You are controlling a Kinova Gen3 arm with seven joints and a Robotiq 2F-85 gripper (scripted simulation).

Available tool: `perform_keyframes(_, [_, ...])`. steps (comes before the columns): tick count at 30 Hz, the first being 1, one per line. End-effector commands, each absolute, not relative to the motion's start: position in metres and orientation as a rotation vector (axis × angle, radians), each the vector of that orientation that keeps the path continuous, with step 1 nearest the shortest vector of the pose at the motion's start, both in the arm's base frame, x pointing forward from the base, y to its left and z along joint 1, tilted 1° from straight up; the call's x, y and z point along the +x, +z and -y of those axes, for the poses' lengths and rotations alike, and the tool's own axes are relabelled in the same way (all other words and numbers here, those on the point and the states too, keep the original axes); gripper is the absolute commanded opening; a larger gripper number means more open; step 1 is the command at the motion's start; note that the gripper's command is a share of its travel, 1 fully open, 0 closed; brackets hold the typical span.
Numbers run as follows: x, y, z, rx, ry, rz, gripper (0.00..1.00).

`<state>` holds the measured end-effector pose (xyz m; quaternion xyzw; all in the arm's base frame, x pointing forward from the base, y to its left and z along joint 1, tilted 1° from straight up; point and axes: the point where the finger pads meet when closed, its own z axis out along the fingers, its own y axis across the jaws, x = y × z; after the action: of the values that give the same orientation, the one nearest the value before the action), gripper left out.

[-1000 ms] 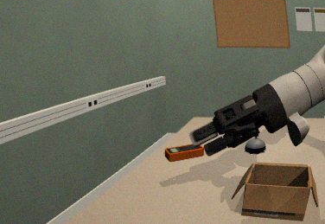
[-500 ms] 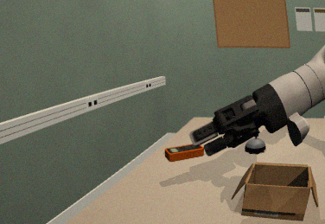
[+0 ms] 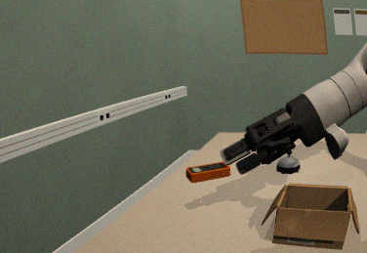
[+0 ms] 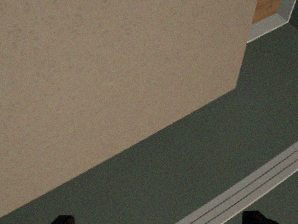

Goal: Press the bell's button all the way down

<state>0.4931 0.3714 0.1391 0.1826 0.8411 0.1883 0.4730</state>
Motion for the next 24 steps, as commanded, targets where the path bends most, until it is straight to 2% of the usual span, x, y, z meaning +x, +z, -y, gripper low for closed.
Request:
perform_keyframes(1, [0.493, 0.143, -0.359, 0.457, 0.460, -2.077, 1.00])
perform_keyframes(24, [0.448, 0.124, -0.195, 0.595, 0.324, -2.424, 1.00])
